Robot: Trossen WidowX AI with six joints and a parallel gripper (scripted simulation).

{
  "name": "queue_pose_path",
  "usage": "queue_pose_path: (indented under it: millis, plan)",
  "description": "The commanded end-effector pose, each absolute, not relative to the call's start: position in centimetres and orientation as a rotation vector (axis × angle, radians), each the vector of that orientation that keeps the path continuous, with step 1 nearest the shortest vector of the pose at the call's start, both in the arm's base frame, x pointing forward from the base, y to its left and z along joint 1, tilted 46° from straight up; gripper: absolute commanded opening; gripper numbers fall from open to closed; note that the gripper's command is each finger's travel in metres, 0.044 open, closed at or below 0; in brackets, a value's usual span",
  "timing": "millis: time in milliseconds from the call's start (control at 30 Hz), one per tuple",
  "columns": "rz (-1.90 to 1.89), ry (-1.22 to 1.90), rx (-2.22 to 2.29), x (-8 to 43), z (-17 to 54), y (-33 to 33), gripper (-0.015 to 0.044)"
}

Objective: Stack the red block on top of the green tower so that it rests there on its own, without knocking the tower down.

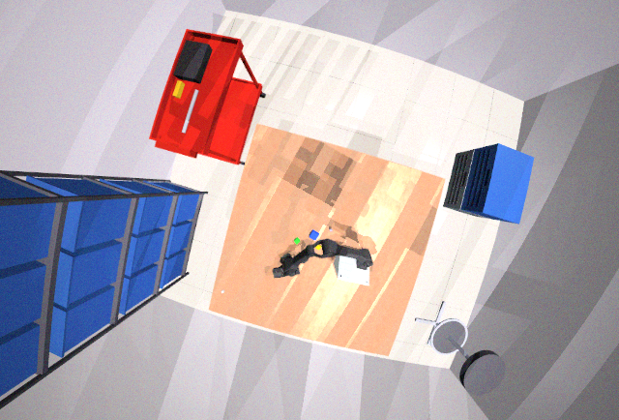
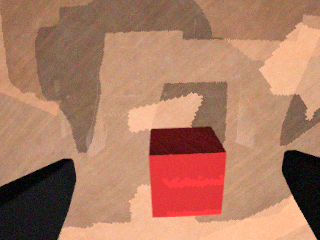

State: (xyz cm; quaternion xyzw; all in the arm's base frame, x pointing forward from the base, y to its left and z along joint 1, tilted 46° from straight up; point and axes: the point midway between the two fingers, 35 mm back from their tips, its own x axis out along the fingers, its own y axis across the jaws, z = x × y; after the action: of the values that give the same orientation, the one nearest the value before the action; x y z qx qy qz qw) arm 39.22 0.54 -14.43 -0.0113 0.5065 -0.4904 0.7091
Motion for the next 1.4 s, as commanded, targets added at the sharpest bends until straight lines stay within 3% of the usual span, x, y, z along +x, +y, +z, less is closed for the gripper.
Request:
queue_pose_path:
  millis: [0, 267, 733, 1000, 1367]
  plan:
    - [-1.088, 1.125, -0.031, 39.2, -14.5, 0.4, 0.044]
    - [-1.089, 1.125, -0.026, 39.2, -14.5, 0.4, 0.044]
    - [-1.089, 1.125, -0.026, 39.2, -14.5, 0.4, 0.0072]
    - [-1.089, 1.125, -0.026, 39.2, -14.4, 0.5, 0.0]
    - [-1.086, 1.127, -0.028, 39.2, -10.6, 4.4, 0.0]
